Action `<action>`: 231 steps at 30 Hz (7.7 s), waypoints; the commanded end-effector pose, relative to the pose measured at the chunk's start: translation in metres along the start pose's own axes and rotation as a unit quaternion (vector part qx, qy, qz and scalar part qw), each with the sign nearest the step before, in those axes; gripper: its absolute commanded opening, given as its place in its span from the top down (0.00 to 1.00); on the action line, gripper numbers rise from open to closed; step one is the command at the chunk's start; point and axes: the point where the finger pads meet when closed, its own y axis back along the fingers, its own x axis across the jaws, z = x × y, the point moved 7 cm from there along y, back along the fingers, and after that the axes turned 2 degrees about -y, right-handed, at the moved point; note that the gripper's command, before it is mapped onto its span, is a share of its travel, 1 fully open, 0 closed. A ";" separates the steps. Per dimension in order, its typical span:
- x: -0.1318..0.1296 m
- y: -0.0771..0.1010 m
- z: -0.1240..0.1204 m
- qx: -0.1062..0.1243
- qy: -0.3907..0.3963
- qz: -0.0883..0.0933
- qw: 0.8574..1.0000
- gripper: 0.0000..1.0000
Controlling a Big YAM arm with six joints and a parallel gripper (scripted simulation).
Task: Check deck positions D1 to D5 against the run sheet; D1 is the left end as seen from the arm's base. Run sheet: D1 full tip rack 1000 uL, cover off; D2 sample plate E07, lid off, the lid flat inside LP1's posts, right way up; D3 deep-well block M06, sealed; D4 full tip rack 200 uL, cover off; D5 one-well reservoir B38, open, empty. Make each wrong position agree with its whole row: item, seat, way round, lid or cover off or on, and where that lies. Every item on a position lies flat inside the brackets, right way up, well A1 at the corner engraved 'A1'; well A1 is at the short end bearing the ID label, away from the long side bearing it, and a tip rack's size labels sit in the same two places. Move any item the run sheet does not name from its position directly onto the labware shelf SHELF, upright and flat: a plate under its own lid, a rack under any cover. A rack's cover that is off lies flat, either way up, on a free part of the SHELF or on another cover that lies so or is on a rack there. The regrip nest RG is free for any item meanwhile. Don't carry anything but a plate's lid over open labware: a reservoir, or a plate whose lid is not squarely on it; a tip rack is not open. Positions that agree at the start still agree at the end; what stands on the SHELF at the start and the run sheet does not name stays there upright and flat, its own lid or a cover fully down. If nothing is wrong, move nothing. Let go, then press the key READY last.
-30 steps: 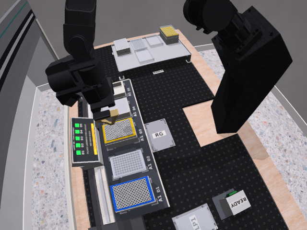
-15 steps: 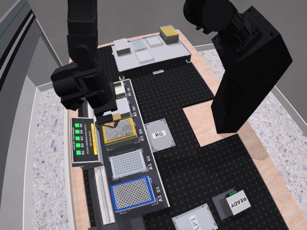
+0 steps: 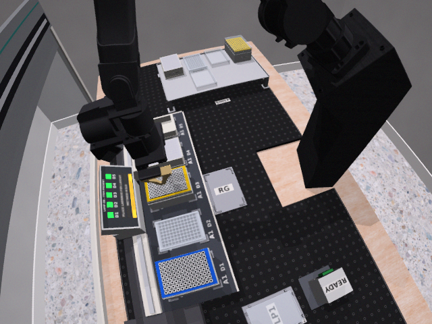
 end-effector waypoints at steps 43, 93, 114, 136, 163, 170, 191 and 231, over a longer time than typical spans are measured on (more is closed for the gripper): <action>-0.003 -0.067 0.006 -0.009 -0.001 -0.003 1.000 0.00; 0.001 -0.115 0.005 -0.008 0.000 0.001 1.000 1.00; 0.001 -0.115 0.005 -0.008 0.000 0.001 1.000 1.00; 0.005 -0.094 0.005 -0.009 -0.001 0.005 1.000 1.00; 0.003 -0.056 0.008 -0.012 -0.001 0.004 1.000 1.00; 0.005 -0.044 0.005 -0.010 -0.001 0.005 1.000 1.00; 0.004 -0.013 0.005 -0.011 -0.002 0.005 1.000 1.00; 0.003 0.044 0.008 -0.015 -0.001 0.005 1.000 1.00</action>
